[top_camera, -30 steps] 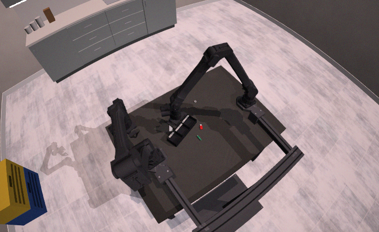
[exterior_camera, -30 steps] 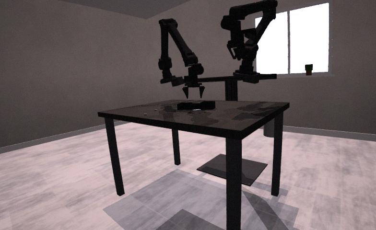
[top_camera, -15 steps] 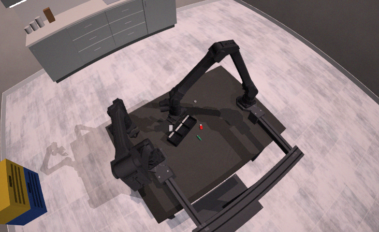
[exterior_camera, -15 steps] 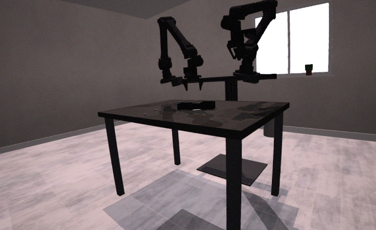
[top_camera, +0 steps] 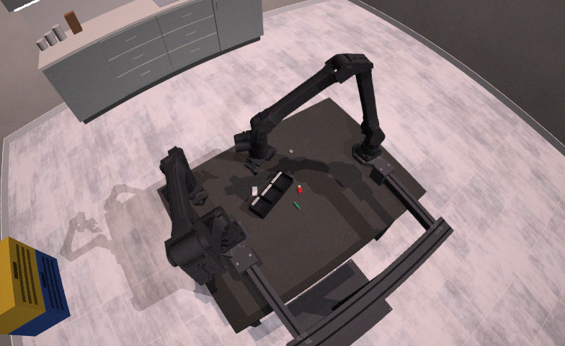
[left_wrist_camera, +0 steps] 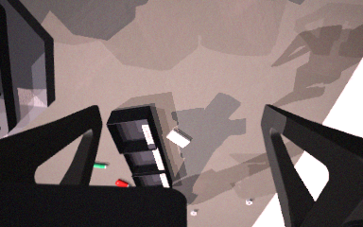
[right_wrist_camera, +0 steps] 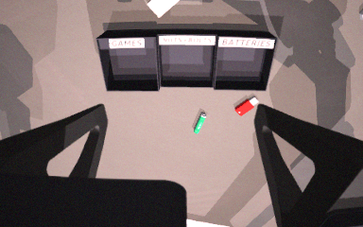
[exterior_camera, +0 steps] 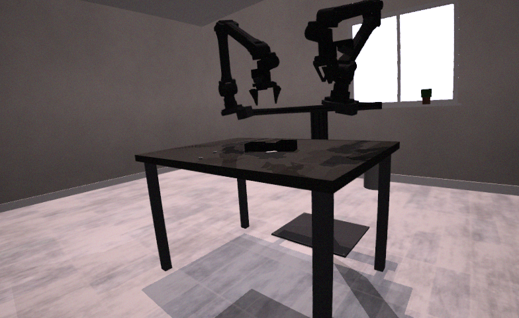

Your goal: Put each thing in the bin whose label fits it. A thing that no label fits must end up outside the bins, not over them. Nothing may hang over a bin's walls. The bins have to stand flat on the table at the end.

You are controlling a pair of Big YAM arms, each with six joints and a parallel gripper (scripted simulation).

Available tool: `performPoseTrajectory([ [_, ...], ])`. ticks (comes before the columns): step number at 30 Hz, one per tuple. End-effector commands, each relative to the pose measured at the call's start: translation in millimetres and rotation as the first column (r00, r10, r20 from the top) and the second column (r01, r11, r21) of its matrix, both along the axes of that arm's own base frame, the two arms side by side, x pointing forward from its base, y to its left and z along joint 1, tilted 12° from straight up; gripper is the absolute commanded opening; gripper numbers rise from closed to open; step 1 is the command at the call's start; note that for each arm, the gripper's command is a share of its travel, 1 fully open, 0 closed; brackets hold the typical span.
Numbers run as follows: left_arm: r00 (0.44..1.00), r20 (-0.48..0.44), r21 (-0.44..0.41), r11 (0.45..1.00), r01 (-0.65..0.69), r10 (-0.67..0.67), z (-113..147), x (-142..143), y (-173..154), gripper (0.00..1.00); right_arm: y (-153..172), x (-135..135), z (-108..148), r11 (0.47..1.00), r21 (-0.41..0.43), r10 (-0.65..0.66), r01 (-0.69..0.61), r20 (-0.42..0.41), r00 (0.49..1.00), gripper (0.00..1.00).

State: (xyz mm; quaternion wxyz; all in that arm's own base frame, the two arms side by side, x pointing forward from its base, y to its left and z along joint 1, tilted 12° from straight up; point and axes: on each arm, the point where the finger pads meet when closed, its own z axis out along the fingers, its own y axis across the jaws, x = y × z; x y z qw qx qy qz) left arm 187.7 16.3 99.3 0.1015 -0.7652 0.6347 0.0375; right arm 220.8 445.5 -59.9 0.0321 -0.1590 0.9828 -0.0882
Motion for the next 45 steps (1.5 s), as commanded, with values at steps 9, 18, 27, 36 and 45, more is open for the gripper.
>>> performPoseTrajectory([
  [9, 1.000, 0.017, -0.003, 1.000, 0.006, -0.006, 1.1, 2.7, 0.9, 1.00, 8.1, 0.4, 1.5, 1.000, 0.014, -0.005, 0.005, 0.004, 1.000, 1.00],
  [18, 1.000, 0.017, -0.003, 1.000, 0.006, -0.006, 1.1, 2.7, 0.9, 1.00, -23.3, -32.9, -44.8, 0.981, -0.017, -0.194, 0.194, 0.020, 0.981, 0.23],
  [27, 1.000, 0.017, -0.003, 1.000, 0.006, -0.006, 1.1, 2.7, 0.9, 1.00, -61.2, -80.4, -88.8, 0.955, -0.005, -0.295, 0.295, 0.039, 0.955, 0.23],
  [36, 1.000, 0.017, -0.003, 1.000, 0.006, -0.006, 1.1, 2.7, 0.9, 1.00, -90.8, -117.5, -123.1, 0.955, -0.006, -0.295, 0.296, 0.039, 0.955, 0.23],
  [45, 1.000, 0.017, -0.003, 1.000, 0.006, -0.006, 1.1, 2.7, 0.9, 1.00, -119.6, -154.3, -155.5, 0.955, -0.007, -0.295, 0.296, 0.039, 0.955, 0.23],
])
